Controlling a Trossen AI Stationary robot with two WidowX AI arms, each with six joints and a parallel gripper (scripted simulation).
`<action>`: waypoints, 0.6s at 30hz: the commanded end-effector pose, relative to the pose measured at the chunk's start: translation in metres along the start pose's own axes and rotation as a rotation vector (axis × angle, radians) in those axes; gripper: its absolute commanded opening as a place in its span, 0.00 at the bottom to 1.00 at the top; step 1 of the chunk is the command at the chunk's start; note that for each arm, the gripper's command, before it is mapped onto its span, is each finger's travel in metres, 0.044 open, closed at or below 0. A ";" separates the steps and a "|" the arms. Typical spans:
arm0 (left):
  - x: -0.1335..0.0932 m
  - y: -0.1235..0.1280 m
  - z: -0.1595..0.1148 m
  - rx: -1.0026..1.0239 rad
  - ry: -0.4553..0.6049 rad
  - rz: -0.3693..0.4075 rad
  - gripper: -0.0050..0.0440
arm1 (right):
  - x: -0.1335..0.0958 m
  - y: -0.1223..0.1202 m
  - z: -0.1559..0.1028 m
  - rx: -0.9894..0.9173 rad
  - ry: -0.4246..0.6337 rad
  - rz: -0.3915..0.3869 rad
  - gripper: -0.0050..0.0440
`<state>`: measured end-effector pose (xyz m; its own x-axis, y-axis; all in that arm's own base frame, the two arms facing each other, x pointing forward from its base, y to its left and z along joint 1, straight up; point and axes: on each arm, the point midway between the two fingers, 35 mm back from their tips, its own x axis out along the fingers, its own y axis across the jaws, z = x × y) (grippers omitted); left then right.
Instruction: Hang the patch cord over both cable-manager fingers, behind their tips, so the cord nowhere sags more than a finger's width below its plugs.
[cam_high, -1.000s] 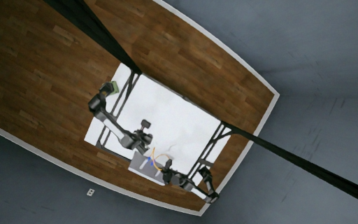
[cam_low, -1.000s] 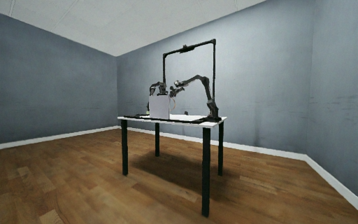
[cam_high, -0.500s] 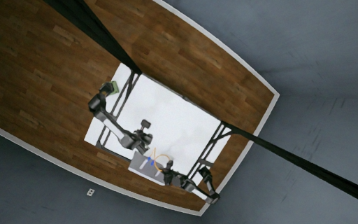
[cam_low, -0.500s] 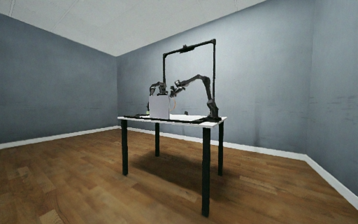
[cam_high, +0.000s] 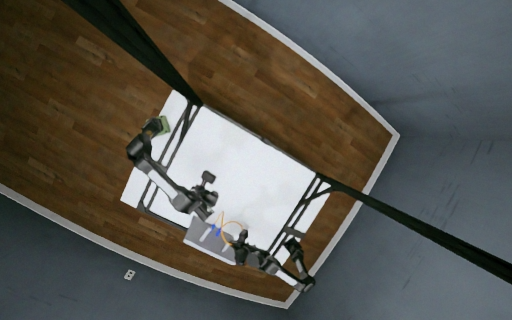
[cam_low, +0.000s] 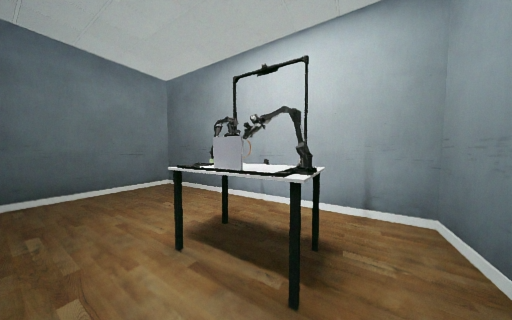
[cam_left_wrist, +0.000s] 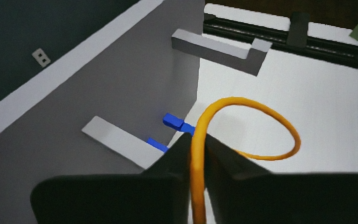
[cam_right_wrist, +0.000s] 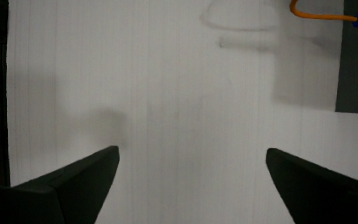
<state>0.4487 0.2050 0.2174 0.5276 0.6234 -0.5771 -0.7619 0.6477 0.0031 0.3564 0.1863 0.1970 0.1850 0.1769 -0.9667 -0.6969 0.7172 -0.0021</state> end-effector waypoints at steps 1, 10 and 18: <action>-0.015 0.004 0.016 -0.021 -0.040 -0.016 0.15 | -0.012 0.000 0.001 -0.002 -0.034 -0.008 1.00; -0.015 0.003 0.016 -0.021 -0.041 -0.016 0.15 | -0.012 0.000 0.001 -0.002 -0.034 -0.008 1.00; -0.015 0.004 0.015 -0.021 -0.039 -0.014 0.15 | -0.012 0.000 0.001 -0.002 -0.034 -0.008 1.00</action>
<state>0.4482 0.2051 0.2173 0.5272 0.6235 -0.5772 -0.7621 0.6474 0.0032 0.3564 0.1863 0.1970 0.1850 0.1769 -0.9667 -0.6969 0.7172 -0.0021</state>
